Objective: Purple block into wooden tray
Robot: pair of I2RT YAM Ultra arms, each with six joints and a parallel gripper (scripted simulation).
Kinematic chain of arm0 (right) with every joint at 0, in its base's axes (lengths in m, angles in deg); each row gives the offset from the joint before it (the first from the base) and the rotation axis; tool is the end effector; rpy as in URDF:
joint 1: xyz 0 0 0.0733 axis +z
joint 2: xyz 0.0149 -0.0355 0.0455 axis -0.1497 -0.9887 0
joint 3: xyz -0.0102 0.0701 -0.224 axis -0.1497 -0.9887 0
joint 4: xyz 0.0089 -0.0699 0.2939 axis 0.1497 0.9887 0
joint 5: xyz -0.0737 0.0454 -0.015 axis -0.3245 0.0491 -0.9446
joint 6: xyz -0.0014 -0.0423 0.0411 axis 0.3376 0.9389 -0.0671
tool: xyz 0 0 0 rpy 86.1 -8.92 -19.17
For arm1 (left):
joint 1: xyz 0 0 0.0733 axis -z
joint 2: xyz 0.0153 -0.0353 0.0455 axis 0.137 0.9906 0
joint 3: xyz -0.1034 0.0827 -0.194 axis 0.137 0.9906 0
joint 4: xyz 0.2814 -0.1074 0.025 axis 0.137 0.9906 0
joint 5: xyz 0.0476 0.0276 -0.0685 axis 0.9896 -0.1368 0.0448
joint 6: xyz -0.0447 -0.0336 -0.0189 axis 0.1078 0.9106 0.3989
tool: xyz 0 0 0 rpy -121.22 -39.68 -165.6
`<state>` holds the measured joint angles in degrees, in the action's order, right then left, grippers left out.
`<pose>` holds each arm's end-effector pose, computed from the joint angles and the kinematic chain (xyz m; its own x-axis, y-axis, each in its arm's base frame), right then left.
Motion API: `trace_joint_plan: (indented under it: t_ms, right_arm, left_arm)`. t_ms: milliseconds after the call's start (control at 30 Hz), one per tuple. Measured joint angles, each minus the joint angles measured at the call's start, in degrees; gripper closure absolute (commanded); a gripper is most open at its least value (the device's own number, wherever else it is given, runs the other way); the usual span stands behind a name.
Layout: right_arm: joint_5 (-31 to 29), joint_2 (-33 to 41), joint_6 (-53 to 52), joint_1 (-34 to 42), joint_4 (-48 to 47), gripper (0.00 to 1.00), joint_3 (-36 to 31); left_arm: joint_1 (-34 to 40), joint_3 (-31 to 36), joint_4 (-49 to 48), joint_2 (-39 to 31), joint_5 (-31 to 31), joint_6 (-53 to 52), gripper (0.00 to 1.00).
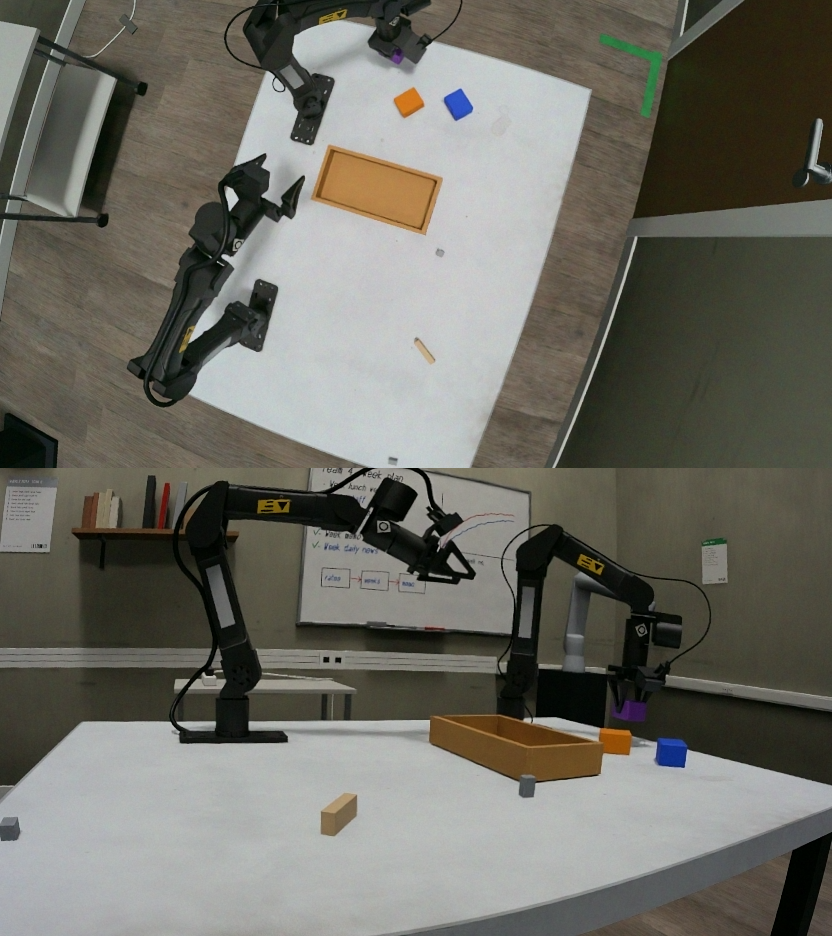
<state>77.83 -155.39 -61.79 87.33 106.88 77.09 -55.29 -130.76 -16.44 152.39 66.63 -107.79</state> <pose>0.0658 0.3339 0.3250 -0.0723 -0.4058 -0.9111 -0.9802 0.1978 -0.0103 0.2073 0.2271 0.1453 -0.9722 0.2329 0.0248 0.2319 0.9720 -0.0385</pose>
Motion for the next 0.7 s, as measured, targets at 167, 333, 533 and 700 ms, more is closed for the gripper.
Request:
trace_joint_plan:
  t_ms: [167,333,533,700]
  right_arm:
    - [0.0,6.56,0.0,-1.97,3.17,0.0,-3.58]
    - [-0.31,19.69,0.0,-5.79,8.17,0.0,-9.68]
    - [-0.72,34.88,-0.04,-9.79,14.73,0.0,-16.04]
    - [-0.66,40.3,-0.09,-11.52,18.62,0.0,-18.6]
  left_arm:
    - [2.58,-0.72,2.69,-3.15,0.17,5.05,0.53]
    - [13.88,2.19,4.33,-9.66,0.11,14.45,0.53]
    - [28.65,4.96,5.81,-12.9,-0.39,27.1,0.53]
    - [37.13,5.11,6.25,-13.44,-0.57,37.38,0.53]
